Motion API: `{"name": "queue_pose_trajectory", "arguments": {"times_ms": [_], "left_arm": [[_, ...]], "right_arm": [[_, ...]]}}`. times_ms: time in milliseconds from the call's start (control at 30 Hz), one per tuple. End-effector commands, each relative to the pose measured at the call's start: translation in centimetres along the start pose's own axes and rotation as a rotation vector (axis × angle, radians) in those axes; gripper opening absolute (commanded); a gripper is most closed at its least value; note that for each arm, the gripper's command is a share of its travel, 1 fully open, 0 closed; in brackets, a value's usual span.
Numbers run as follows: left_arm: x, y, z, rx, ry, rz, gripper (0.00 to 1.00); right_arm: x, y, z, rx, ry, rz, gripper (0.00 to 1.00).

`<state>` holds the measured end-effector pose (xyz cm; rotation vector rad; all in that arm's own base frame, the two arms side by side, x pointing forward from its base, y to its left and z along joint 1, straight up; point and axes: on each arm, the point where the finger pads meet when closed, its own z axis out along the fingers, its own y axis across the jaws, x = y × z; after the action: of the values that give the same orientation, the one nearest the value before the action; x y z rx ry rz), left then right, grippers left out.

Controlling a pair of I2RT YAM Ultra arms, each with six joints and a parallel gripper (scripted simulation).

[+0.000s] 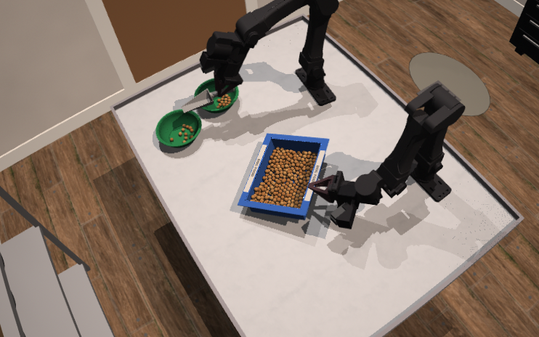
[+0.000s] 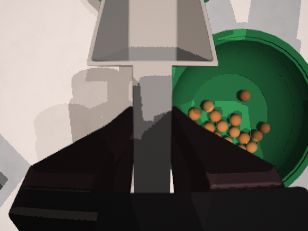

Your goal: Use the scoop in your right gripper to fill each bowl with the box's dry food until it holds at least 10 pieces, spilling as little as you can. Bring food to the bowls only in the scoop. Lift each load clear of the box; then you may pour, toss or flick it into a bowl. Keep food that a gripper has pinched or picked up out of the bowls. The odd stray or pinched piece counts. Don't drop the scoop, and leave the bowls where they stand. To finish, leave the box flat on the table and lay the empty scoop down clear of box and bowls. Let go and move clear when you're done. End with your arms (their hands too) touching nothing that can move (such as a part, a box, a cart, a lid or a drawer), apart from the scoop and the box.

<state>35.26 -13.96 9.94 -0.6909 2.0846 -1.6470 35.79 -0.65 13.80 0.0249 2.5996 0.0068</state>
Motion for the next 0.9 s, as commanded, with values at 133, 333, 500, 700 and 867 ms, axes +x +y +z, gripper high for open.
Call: {"name": "queue_pose_trajectory", "arguments": {"times_ms": [133,333,500,700,867], "left_arm": [[-0.3,-0.8,0.0,0.036,-0.004,0.046,0.0],[-0.1,-1.2,-0.1,0.043,-0.002,0.056,0.26],[-0.1,-1.9,-0.2,0.057,-0.004,0.073,0.26],[-0.2,-2.2,-0.2,0.063,-0.005,0.079,0.26],[-0.3,0.0,-0.3,0.029,-0.008,0.032,0.26]], "right_arm": [[-2.4,-0.1,-1.2,-0.001,-0.087,0.001,0.0],[-2.4,-0.1,-1.2,-0.001,-0.087,0.001,0.0],[-2.4,-0.1,-1.2,-0.001,-0.087,0.001,0.0],[-2.4,-0.1,-1.2,-0.001,-0.087,0.001,0.0],[-2.4,-0.1,-1.2,-0.001,-0.087,0.001,0.0]]}}
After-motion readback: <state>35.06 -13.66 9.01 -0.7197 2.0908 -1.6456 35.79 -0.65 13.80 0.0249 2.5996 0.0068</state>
